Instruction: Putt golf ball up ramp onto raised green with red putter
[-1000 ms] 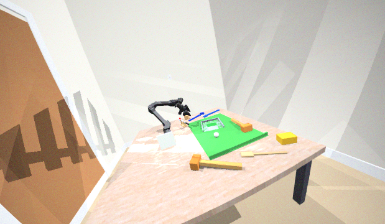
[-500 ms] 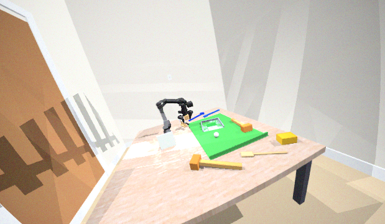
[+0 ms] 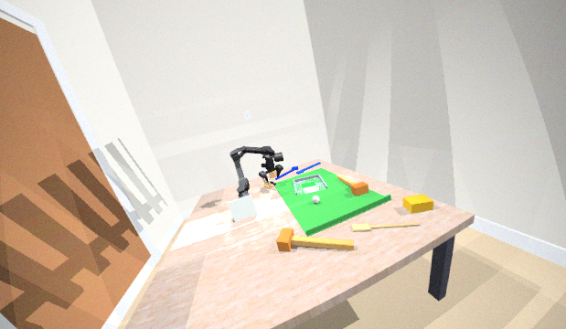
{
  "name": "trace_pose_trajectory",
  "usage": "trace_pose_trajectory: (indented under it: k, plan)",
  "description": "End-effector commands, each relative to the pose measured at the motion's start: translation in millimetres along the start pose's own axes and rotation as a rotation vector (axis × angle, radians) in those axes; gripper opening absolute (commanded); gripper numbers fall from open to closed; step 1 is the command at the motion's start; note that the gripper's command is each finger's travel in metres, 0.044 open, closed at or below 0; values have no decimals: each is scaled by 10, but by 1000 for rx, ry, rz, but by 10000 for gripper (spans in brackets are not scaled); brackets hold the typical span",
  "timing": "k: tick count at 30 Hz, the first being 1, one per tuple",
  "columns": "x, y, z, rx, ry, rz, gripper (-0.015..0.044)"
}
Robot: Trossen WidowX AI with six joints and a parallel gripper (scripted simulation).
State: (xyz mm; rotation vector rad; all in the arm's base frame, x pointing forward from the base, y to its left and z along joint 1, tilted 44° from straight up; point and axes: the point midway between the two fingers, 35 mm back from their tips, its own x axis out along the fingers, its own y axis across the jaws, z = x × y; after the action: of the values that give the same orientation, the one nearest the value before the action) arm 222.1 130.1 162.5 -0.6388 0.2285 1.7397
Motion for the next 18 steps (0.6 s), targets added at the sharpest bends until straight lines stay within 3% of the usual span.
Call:
trace_pose_trajectory:
  k: [1,18]
  plan:
    - [128,25,-24,11,-8,8,440]
    - [397,26,-93,11,-8,7,440]
